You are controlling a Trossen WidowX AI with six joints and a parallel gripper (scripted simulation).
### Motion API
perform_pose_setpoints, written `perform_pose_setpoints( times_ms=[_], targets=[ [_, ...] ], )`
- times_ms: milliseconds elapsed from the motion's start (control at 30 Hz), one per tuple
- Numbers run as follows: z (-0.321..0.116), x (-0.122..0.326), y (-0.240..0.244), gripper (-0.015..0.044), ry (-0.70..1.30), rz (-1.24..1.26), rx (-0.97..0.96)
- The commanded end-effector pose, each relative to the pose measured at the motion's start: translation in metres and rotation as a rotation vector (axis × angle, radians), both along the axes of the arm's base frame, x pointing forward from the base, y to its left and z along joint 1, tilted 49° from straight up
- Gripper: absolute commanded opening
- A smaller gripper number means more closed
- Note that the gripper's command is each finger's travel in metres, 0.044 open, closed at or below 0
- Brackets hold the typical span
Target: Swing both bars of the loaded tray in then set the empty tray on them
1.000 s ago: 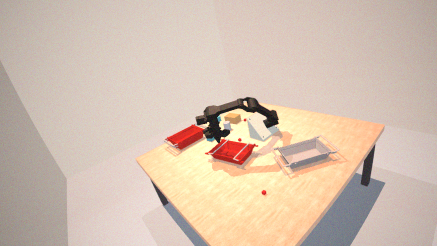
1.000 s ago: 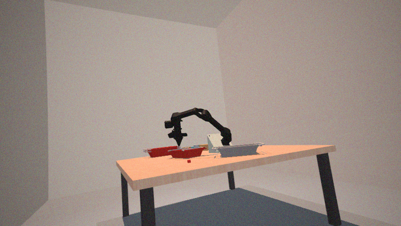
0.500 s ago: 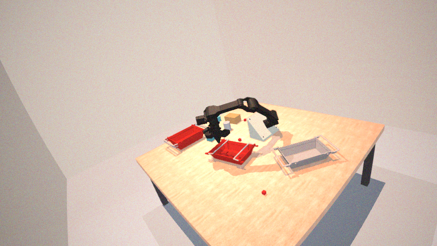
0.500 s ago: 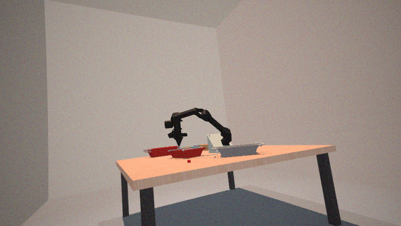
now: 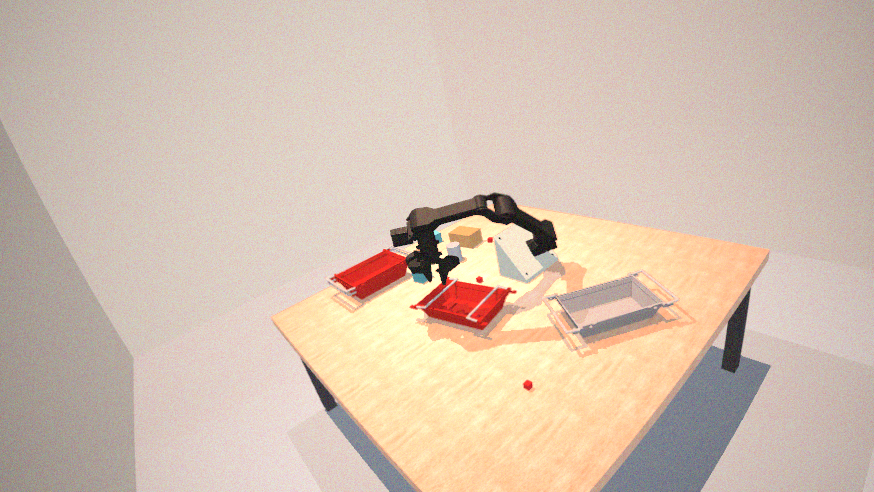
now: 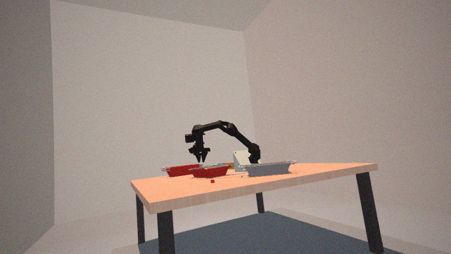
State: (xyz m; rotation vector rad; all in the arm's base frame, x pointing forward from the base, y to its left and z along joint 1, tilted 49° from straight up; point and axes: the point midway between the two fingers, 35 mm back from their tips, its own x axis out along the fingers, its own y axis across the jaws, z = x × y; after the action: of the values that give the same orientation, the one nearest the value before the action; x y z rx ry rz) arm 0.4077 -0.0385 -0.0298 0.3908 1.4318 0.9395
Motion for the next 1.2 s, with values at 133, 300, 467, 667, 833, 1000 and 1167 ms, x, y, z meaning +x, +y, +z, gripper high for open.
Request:
perform_pose_setpoints(
  times_ms=[133, 300, 467, 667, 833, 1000, 1167],
  targets=[
    [0.077, -0.006, 0.064, 0.044, -0.262, 0.264, -0.001],
    [0.141, -0.03, 0.116, 0.044, -0.503, 0.496, 0.012],
    [0.198, -0.074, 0.162, 0.044, -0.747, 0.729, 0.042],
    [0.251, -0.144, 0.202, 0.044, -1.046, 1.004, 0.099],
    [0.281, -0.21, 0.22, 0.044, -1.302, 1.222, 0.163],
    [0.299, -0.278, 0.223, 0.044, -1.566, 1.424, 0.247],
    [0.304, -0.322, 0.217, 0.044, -1.755, 1.551, 0.315]
  ],
)
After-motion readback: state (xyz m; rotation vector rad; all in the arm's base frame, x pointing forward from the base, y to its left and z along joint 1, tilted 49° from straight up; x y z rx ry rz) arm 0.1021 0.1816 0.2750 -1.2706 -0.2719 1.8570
